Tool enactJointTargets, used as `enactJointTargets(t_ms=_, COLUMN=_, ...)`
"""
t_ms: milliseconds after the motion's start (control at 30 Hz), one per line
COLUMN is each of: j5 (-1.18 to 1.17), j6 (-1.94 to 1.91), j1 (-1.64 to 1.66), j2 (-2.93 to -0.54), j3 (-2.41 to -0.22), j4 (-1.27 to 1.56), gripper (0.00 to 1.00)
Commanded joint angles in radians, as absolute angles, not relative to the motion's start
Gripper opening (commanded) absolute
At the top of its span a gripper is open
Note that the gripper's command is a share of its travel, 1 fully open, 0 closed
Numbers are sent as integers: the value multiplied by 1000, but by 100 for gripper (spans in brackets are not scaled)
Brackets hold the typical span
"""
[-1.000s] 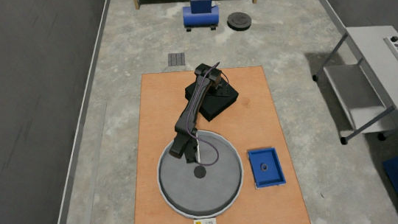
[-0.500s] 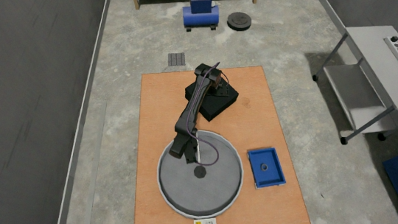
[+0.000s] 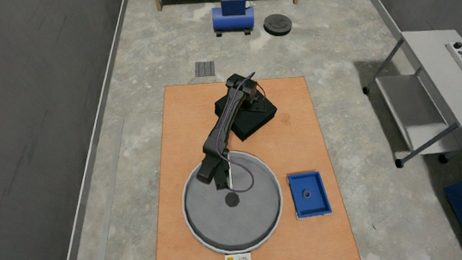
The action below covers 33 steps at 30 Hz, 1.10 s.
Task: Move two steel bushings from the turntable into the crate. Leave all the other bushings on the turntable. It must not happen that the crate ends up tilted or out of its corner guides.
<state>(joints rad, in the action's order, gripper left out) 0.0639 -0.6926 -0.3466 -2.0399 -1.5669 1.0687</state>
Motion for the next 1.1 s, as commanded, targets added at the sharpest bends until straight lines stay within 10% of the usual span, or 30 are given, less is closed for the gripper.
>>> enactJointTargets(t_ms=0, j5=83, j6=-699, j1=-349, j2=-2010, j3=-1581, j4=1059, gripper=13)
enactJointTargets(t_ms=1067, j5=83, j6=-700, j1=-350, j2=-2002, j3=-1557, j4=1057, gripper=13)
